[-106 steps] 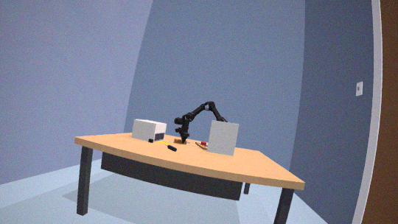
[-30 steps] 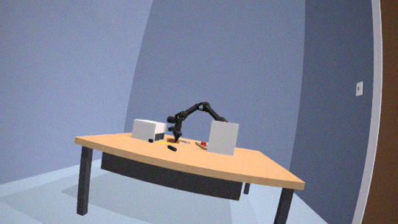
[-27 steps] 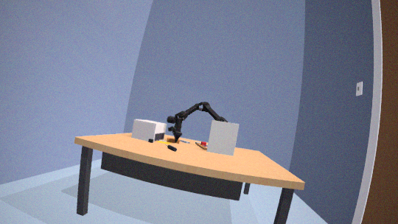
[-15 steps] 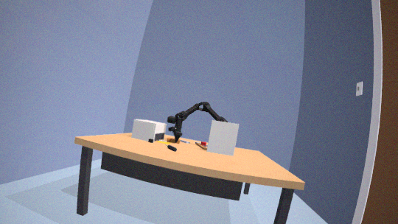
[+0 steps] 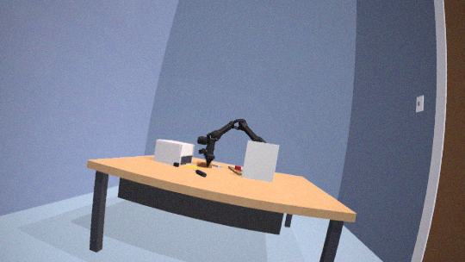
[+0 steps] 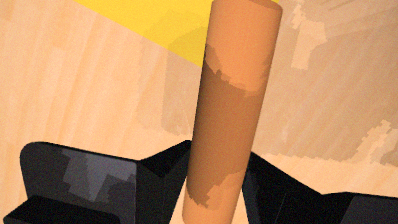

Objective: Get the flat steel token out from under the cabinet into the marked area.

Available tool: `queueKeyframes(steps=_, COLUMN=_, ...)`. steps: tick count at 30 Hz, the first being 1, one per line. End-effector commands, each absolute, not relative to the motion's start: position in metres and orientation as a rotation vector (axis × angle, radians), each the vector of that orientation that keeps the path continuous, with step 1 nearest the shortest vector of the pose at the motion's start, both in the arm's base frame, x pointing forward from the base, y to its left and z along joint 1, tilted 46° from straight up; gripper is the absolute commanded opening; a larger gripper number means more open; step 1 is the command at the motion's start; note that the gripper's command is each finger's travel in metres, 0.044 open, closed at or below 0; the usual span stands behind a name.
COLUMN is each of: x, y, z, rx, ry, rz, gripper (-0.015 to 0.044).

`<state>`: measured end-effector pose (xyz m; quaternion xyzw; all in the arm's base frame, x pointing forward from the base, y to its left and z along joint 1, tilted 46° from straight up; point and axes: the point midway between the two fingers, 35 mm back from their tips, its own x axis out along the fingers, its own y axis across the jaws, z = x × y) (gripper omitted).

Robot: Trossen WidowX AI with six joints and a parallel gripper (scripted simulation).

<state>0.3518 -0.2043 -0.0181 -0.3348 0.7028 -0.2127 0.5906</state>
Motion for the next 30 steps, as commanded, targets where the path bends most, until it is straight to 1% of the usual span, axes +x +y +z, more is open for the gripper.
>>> queueKeyframes(steps=1, x=0.346, y=-0.205, z=-0.018, rx=-0.777, ry=1.64, rz=-0.488, gripper=0.0)
queueKeyframes(steps=30, x=0.316, y=-0.21, z=-0.01, rx=-0.778, ry=1.641, rz=-0.488, gripper=0.0)
